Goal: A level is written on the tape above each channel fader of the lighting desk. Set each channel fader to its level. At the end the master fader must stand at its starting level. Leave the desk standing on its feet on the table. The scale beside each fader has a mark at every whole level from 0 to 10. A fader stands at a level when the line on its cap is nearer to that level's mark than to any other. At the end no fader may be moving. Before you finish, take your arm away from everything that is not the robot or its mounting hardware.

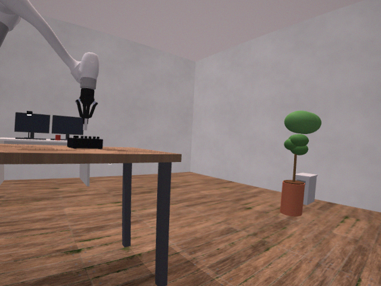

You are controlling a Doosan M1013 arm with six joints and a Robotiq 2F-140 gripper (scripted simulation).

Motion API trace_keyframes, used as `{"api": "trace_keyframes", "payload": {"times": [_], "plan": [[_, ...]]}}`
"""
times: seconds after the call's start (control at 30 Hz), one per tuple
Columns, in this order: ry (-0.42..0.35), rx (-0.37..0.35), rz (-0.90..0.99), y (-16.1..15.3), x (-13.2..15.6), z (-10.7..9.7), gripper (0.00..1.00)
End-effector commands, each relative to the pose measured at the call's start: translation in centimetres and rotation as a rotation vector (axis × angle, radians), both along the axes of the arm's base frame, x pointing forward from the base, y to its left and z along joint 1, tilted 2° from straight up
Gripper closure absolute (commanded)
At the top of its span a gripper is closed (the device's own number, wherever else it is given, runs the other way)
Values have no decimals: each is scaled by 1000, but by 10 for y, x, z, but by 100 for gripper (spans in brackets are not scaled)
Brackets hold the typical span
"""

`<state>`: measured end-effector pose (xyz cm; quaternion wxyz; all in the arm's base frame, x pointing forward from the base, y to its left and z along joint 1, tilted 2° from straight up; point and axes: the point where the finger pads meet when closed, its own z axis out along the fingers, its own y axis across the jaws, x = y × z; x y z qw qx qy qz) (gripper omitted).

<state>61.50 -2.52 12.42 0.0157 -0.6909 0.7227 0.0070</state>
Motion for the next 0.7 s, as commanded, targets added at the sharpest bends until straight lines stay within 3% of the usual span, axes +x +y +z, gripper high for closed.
{"api": "trace_keyframes", "payload": {"times": [0.0, 0.03, 0.47, 0.67], "plan": [[0, 0, 0, 0, 0, 0, 100], [0, 0, 0, 0, 0, 0, 0], [0, 0, 0, -1, 0, 21, 0], [0, 0, 0, -1, -1, 45, 0]]}}
